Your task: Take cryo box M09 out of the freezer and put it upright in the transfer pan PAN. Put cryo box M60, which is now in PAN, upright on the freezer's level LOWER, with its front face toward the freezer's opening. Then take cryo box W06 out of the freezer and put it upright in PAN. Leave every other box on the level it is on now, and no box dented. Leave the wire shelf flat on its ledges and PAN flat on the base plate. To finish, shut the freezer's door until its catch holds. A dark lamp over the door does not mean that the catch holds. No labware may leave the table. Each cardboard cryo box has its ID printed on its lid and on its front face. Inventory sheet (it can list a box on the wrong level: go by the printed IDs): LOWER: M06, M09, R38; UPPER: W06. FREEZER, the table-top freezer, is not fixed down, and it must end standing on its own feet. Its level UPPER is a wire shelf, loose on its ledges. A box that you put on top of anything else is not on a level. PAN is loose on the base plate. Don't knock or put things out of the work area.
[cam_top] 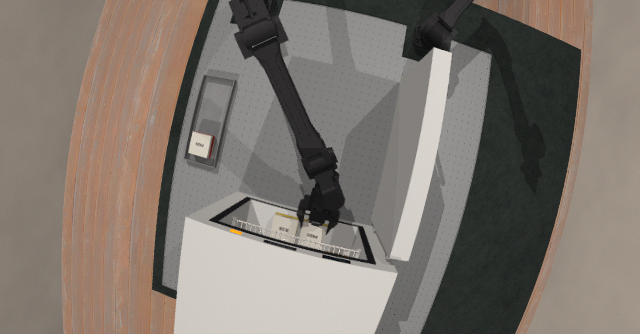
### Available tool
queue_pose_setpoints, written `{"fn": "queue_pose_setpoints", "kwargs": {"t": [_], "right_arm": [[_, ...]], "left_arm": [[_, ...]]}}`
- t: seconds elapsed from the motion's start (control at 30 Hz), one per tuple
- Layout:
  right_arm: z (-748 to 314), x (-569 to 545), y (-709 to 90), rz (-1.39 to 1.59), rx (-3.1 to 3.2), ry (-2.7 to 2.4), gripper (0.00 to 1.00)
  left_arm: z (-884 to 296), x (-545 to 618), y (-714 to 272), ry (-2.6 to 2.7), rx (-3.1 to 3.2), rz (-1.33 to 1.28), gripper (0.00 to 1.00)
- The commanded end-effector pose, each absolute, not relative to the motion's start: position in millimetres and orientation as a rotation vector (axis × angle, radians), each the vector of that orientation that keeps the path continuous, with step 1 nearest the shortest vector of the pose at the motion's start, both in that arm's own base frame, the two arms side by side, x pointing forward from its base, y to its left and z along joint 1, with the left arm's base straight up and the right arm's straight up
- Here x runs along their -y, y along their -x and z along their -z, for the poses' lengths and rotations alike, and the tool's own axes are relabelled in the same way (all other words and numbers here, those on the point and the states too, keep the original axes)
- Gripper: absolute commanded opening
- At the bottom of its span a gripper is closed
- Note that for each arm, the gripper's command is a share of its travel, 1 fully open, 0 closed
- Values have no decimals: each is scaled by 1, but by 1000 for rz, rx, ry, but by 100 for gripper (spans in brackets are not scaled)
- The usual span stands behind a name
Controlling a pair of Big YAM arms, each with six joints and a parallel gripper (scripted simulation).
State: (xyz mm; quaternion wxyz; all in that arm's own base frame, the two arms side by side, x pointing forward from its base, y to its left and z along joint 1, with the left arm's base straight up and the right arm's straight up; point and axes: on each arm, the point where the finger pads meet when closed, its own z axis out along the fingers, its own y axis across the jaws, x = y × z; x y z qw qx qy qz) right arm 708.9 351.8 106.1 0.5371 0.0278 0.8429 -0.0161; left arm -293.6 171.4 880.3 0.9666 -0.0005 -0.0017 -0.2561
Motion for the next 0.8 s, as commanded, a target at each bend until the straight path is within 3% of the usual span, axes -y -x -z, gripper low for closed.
{"fn": "queue_pose_setpoints", "kwargs": {"t": [0.0, 0.33, 0.37, 0.77], "right_arm": [[-94, -353, -711, 40, -2000, -61, 77], [-91, -353, -710, 37, -2000, -63, 77], [-91, -353, -709, 37, -2000, -63, 88], [-91, -352, -709, 39, -2003, -62, 88]], "left_arm": [[-885, -163, 279, -8, -29, 529, 0], [-885, -163, 279, -8, -29, 529, 0], [-885, -163, 279, -8, -29, 529, 0], [-885, -163, 279, -8, -29, 529, 0]]}}
